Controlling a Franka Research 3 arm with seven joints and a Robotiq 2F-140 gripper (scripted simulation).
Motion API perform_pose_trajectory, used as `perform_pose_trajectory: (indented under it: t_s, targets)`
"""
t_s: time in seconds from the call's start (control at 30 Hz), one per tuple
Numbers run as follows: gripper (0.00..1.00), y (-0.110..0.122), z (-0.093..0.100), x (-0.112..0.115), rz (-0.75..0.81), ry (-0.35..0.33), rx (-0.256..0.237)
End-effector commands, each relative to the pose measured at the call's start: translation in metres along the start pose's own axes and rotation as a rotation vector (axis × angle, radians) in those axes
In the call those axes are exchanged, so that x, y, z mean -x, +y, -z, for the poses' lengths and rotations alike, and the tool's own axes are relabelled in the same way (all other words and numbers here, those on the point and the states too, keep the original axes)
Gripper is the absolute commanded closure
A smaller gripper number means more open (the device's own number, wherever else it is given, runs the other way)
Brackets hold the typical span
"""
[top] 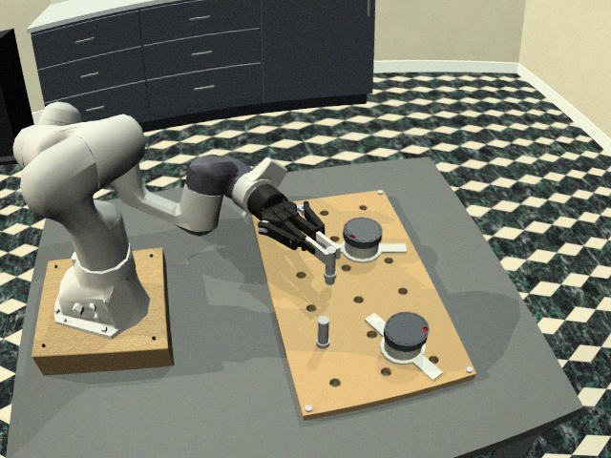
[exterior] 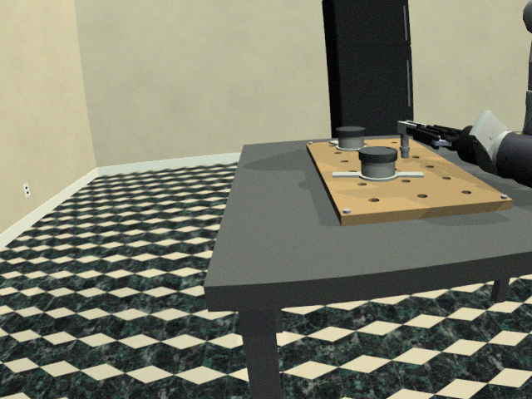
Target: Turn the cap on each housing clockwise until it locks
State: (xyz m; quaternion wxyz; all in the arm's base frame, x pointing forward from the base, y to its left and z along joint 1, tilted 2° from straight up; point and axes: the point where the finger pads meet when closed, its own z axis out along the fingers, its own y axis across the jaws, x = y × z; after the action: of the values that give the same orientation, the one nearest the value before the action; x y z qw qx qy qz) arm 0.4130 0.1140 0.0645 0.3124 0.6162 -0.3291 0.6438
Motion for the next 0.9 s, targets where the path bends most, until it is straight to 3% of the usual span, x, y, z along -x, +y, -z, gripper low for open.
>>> perform_pose_trajectory:
  t_s: [0.0, 0.87]
  targets:
    - [0.90, 0.0010, -0.0002, 0.0084, -0.001, 0.002, 0.003]
    - [0.90, 0.0010, -0.0001, 0.0113, -0.001, 0.002, 0.003]
